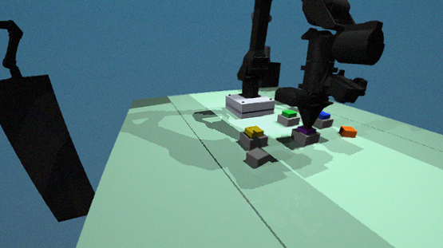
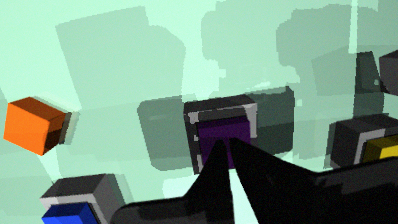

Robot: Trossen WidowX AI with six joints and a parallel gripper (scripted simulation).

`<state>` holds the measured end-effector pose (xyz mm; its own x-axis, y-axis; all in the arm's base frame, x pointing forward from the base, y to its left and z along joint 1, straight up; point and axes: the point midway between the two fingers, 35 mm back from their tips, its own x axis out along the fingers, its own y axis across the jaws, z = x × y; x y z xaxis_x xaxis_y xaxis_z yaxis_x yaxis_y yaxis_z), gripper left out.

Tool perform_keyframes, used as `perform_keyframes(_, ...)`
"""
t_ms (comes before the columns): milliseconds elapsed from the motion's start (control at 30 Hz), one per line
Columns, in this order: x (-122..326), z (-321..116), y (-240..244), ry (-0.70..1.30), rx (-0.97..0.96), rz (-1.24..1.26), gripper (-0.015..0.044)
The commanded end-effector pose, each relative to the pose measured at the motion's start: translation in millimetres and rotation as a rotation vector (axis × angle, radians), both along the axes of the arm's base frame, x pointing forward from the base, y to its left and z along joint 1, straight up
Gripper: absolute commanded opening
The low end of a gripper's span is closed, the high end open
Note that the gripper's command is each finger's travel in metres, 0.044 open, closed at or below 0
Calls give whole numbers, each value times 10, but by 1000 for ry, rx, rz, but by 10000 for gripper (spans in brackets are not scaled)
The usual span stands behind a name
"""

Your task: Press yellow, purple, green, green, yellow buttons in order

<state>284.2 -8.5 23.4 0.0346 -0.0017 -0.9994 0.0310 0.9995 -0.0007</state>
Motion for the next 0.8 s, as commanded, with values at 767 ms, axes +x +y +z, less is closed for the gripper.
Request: perform_keyframes(767, -483, 945, 251, 8, 4, -2, 20)
